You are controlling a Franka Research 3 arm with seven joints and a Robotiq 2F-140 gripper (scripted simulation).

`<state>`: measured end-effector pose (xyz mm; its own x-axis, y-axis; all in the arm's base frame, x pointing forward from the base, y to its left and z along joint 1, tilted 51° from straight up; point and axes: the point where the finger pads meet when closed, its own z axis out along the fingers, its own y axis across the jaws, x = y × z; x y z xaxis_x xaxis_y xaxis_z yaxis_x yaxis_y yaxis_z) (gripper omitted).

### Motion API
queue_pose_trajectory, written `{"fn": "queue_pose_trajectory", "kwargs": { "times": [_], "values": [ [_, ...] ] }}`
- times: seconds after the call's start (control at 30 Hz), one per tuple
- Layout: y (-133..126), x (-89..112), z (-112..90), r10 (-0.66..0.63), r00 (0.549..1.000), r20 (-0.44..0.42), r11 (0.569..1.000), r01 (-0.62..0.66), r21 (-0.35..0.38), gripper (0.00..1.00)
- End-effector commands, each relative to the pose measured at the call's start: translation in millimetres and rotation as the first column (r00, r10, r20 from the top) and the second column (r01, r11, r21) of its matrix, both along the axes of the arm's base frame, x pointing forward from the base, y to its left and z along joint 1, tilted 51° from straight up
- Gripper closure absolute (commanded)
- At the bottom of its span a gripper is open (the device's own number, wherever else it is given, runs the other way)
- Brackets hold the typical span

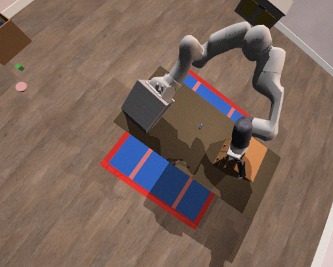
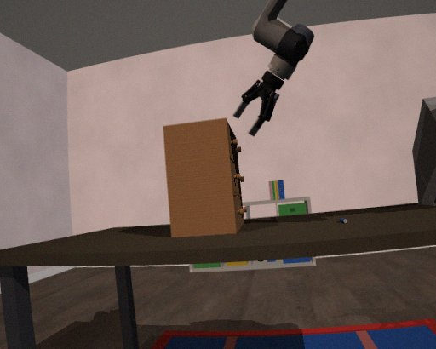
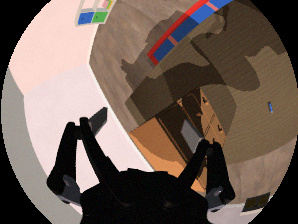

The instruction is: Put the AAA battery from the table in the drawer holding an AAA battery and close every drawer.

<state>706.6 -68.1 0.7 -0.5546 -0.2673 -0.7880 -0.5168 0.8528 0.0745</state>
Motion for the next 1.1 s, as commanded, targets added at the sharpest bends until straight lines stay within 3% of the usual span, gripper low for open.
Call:
{"fn": "queue_pose_trajectory", "kwargs": {
  "times": [0.0,0.57,0.63,0.7,0.73,0.77,0.83,0.87,0.93,0.97,1.03,1.07],
  "values": [
    [-0.1,0.1,0.1,0.000,1.000,0.000,1.000,0.000,0.000,0.00],
    [0.0,0.0,0.4,0.003,1.000,0.001,1.000,-0.003,-0.001,0.00],
    [1.6,-1.7,6.7,0.068,0.997,0.027,0.998,-0.068,-0.018,0.00],
    [6.7,-13.2,21.2,0.247,0.966,0.079,0.968,-0.242,-0.069,0.00],
    [6.7,-13.2,21.2,0.247,0.966,0.079,0.968,-0.242,-0.069,0.00],
    [10.2,-27.4,29.1,0.354,0.930,0.097,0.933,-0.345,-0.098,0.00],
    [10.2,-27.4,29.1,0.370,0.923,0.101,0.927,-0.361,-0.103,0.00],
    [13.0,-49.0,35.8,0.456,0.884,0.105,0.888,-0.443,-0.124,0.00],
    [13.0,-49.0,35.8,0.500,0.858,0.114,0.864,-0.485,-0.136,0.00],
    [13.9,-77.3,40.7,0.556,0.824,0.105,0.828,-0.540,-0.147,0.00],
    [13.9,-77.3,40.7,0.620,0.776,0.114,0.783,-0.601,-0.161,0.00],
    [13.9,-77.3,40.7,0.620,0.776,0.114,0.783,-0.601,-0.161,0.00]
  ]
}}
